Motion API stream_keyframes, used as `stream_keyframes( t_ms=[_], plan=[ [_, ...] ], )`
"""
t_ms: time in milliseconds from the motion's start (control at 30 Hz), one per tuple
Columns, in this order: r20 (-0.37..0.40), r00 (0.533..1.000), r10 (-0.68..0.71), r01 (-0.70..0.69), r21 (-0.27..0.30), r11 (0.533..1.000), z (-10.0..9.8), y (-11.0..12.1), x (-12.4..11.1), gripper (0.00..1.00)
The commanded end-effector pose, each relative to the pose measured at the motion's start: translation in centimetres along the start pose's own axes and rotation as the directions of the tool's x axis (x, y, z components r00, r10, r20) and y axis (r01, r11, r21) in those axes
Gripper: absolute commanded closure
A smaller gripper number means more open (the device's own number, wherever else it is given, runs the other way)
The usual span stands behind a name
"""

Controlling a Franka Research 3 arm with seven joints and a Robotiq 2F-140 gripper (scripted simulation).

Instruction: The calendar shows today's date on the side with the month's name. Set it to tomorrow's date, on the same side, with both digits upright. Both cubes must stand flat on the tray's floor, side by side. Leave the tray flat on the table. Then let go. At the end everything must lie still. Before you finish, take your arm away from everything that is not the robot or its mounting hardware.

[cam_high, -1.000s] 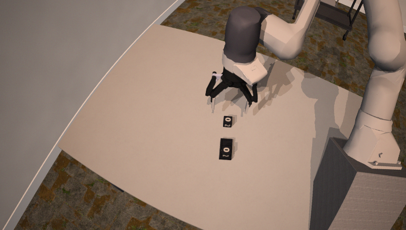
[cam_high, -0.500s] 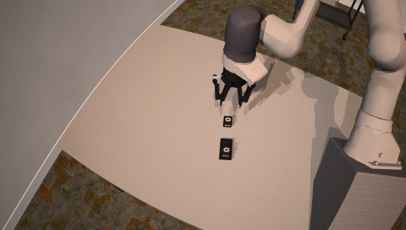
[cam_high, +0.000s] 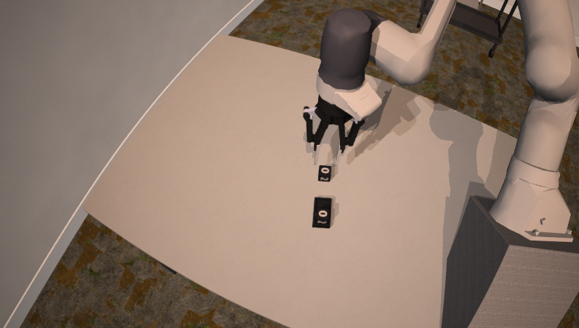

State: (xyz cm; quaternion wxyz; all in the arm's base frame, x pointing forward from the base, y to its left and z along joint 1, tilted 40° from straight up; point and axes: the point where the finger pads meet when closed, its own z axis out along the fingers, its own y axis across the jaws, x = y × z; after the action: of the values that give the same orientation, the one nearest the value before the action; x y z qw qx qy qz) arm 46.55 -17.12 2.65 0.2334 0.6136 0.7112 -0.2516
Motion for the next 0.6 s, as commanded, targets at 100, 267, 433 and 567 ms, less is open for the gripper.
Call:
stream_keyframes(
  t_ms=[100, 267, 433, 567],
  plan=[
    [-0.001, 1.000, -0.003, 0.003, 0.005, 1.000, 0.08, -0.09, -0.06, 0.71],
    [-0.001, 1.000, -0.003, 0.003, 0.005, 1.000, 0.25, -0.09, -0.05, 0.71],
    [-0.001, 1.000, -0.003, 0.003, 0.005, 1.000, 0.52, -0.09, -0.05, 0.71],
    [-0.001, 1.000, -0.003, 0.003, 0.005, 1.000, 0.82, -0.09, -0.05, 0.71]
  ],
)
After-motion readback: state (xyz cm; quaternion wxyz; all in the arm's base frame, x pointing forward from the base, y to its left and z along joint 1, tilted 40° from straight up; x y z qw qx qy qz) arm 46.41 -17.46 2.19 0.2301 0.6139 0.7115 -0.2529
